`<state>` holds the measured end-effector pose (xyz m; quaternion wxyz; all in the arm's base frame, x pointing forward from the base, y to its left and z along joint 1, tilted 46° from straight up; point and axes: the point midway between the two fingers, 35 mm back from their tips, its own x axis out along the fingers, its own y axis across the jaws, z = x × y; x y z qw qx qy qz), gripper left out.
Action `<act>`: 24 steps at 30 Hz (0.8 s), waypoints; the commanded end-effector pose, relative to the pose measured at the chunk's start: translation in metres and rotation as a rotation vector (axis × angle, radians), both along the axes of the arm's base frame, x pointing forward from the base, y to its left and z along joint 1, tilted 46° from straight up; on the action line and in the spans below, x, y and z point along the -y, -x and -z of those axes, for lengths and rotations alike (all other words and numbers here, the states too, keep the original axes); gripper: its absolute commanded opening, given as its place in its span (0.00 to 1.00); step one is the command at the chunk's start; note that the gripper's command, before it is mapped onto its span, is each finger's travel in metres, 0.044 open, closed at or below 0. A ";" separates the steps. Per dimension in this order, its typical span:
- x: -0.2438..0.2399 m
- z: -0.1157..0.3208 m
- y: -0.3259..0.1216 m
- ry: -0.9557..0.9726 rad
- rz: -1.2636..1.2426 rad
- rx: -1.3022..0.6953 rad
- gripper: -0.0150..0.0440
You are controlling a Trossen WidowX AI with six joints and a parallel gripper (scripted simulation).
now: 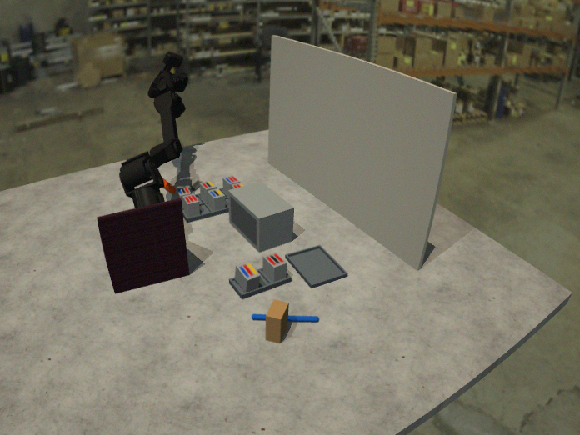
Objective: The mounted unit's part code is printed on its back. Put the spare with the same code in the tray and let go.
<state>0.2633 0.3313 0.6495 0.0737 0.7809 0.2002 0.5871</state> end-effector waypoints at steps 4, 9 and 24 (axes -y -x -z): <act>0.000 0.000 0.000 0.000 0.000 0.000 1.00; 0.012 -0.015 0.021 -0.051 -0.021 0.028 1.00; 0.168 -0.098 0.175 -0.548 -0.287 0.175 1.00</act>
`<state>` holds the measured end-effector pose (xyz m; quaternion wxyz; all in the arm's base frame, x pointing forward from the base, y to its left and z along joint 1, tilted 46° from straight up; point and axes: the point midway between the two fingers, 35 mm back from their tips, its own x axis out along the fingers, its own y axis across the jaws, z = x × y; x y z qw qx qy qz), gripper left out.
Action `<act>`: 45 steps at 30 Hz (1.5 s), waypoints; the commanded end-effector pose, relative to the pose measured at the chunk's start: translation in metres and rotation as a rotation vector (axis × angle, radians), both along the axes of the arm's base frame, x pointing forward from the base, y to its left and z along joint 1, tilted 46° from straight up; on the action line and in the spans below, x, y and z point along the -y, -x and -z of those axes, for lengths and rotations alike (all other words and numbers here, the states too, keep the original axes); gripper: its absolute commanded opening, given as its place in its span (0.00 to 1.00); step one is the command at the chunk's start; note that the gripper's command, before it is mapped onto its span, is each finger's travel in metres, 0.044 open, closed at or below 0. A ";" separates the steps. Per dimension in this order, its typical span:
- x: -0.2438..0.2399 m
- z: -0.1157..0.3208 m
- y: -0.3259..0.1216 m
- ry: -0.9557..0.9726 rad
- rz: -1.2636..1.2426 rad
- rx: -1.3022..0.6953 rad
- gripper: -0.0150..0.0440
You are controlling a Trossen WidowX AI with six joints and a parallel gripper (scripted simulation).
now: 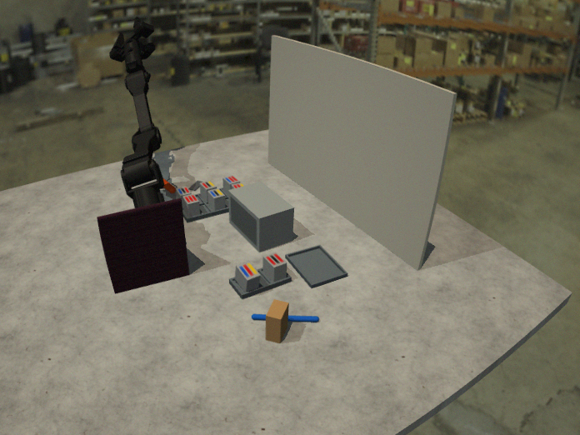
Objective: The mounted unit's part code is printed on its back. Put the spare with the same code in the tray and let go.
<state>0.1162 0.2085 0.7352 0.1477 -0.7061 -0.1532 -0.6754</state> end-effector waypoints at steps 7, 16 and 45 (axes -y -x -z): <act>0.158 -0.021 0.082 -0.410 -0.204 0.088 1.00; 0.306 0.010 0.104 -0.805 -0.443 0.138 1.00; 0.536 0.256 -0.083 -1.929 -0.933 -0.167 1.00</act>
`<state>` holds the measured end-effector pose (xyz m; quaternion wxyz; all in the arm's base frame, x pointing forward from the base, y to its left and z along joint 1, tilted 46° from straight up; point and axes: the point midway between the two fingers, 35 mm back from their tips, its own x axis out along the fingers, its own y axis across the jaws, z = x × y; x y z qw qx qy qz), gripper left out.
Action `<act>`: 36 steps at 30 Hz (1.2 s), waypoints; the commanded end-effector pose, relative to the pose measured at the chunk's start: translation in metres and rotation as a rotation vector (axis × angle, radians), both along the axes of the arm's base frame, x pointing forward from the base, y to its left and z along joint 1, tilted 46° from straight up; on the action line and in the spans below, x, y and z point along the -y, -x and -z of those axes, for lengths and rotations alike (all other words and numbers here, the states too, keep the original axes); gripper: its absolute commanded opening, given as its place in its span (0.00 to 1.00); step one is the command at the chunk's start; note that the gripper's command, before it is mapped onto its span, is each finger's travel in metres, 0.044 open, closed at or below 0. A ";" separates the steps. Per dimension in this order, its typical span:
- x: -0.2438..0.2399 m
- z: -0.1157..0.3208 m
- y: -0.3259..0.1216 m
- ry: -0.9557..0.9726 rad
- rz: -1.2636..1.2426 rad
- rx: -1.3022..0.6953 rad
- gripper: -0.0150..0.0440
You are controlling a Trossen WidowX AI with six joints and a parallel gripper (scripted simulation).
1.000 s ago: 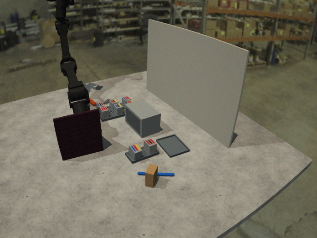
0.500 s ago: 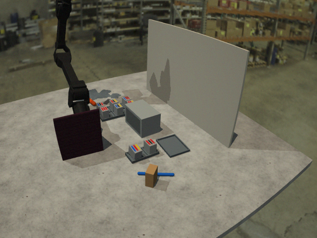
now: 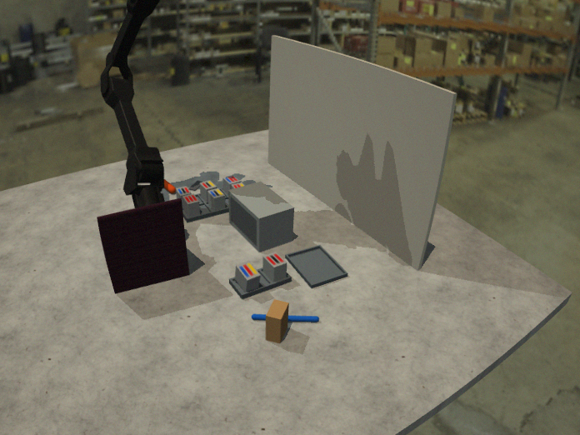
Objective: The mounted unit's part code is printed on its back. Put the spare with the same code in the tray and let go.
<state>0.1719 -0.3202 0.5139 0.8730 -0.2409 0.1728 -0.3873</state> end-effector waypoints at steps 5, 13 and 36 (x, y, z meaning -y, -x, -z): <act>0.005 0.101 -0.079 -0.322 -0.224 -0.115 1.00; -0.023 0.201 -0.139 -0.659 -0.409 -0.265 1.00; -0.215 0.413 -0.189 -1.659 -0.687 -0.854 1.00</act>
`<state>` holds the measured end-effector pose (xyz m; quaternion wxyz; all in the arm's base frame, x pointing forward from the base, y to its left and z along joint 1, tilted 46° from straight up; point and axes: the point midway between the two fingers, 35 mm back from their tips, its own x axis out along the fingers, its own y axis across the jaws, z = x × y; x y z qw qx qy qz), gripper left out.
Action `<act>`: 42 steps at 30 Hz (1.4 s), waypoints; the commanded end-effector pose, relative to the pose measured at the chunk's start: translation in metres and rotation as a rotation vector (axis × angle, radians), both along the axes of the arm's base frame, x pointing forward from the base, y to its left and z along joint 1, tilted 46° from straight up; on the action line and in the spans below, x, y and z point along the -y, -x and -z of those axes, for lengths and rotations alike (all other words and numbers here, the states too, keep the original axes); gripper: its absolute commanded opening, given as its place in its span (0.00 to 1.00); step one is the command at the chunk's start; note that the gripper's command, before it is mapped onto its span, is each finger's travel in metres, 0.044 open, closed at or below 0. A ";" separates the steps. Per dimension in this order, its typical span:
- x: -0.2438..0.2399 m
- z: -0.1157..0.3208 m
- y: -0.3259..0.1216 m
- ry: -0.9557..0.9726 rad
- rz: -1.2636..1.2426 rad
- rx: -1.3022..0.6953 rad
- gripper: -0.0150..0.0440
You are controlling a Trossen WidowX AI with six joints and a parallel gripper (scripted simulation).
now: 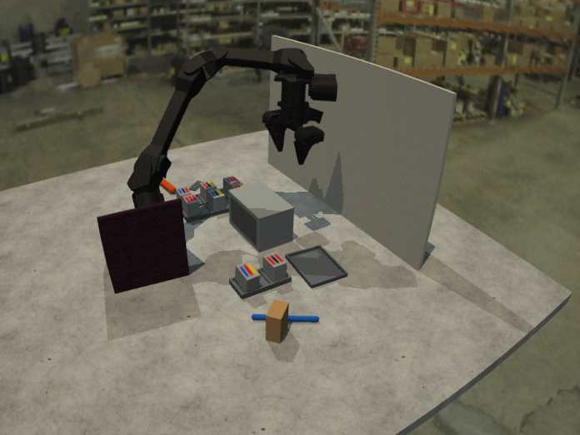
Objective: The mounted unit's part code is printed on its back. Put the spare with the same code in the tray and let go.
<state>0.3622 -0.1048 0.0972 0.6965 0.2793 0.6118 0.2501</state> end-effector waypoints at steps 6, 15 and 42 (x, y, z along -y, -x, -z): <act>-0.036 0.033 -0.007 -0.018 0.013 -0.004 1.00; -0.041 0.038 -0.007 -0.019 0.012 -0.003 1.00; 0.070 0.181 0.153 -0.207 1.135 -1.102 1.00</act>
